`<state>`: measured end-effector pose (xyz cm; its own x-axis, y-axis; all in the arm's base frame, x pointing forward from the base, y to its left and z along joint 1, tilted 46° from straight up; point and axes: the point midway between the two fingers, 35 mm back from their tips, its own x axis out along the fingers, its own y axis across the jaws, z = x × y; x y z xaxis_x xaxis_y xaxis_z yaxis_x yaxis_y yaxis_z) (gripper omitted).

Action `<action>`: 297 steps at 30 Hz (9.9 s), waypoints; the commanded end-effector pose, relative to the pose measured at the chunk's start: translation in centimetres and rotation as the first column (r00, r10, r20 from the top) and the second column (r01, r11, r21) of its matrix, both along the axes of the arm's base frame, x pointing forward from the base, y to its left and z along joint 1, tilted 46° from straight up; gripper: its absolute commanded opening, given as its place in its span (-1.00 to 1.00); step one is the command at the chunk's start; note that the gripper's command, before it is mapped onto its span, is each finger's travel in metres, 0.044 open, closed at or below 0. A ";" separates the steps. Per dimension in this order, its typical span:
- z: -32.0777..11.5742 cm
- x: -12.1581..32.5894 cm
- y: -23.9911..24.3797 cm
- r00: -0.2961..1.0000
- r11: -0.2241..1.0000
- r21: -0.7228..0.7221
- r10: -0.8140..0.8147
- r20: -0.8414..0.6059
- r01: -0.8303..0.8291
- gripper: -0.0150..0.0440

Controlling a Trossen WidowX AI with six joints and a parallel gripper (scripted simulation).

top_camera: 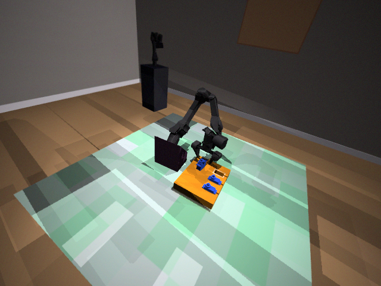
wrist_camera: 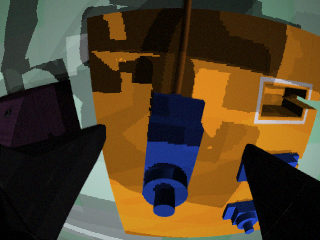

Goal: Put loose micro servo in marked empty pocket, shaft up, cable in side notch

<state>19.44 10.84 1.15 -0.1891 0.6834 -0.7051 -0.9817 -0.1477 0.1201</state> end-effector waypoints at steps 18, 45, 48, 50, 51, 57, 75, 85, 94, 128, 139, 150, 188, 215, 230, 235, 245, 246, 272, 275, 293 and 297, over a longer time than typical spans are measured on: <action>-0.2 -0.3 0.2 1.000 1.000 0.003 -0.003 -0.010 0.003 -0.29; 2.0 0.7 -1.6 1.000 1.000 0.002 -0.003 -0.010 0.003 -0.49; 1.9 1.8 -1.4 1.000 1.000 0.002 -0.003 -0.009 0.003 -0.49; 1.8 2.1 -1.4 1.000 1.000 0.002 -0.003 -0.009 0.003 -0.49; 1.8 2.1 -1.4 1.000 1.000 0.002 -0.003 -0.009 0.003 -0.49; 2.5 2.0 -0.7 1.000 1.000 0.003 -0.003 -0.009 0.003 -0.49; 2.7 1.9 -0.5 0.897 0.944 -0.133 -0.327 -0.297 0.300 -0.49; 2.7 1.9 -0.5 0.702 0.838 -0.283 -0.546 -0.457 0.467 -0.49; 2.7 1.9 -0.5 0.460 0.705 -0.438 -0.702 -0.544 0.558 -0.49; 2.6 8.4 1.1 0.165 0.542 -0.603 -0.808 -0.566 0.586 -0.49; 2.5 12.3 2.1 0.166 0.542 -0.601 -0.807 -0.566 0.587 -0.49; 2.1 12.5 2.6 0.166 0.542 -0.601 -0.807 -0.566 0.587 -0.49; 0.1 11.9 4.6 0.166 0.543 -0.600 -0.807 -0.567 0.587 -0.49; -1.6 11.4 6.3 0.166 0.544 -0.600 -0.806 -0.568 0.587 -0.49; -2.2 11.3 7.0 0.166 0.544 -0.600 -0.806 -0.569 0.587 -0.14; -2.2 11.3 7.0 0.166 0.544 -0.600 -0.806 -0.569 0.587 0.14; 0.1 11.4 4.3 0.166 0.543 -0.601 -0.807 -0.567 0.587 0.14; 0.1 11.4 4.3 0.166 0.543 -0.601 -0.807 -0.567 0.587 0.14; 8.2 4.1 -5.8 0.162 0.537 -0.603 -0.810 -0.563 0.590 1.00; 8.3 4.1 -5.9 0.162 0.537 -0.603 -0.810 -0.563 0.590 1.00; 8.3 4.1 -5.9 0.162 0.537 -0.603 -0.810 -0.563 0.590 1.00; 8.3 4.1 -5.9 0.162 0.537 -0.603 -0.810 -0.563 0.590 1.00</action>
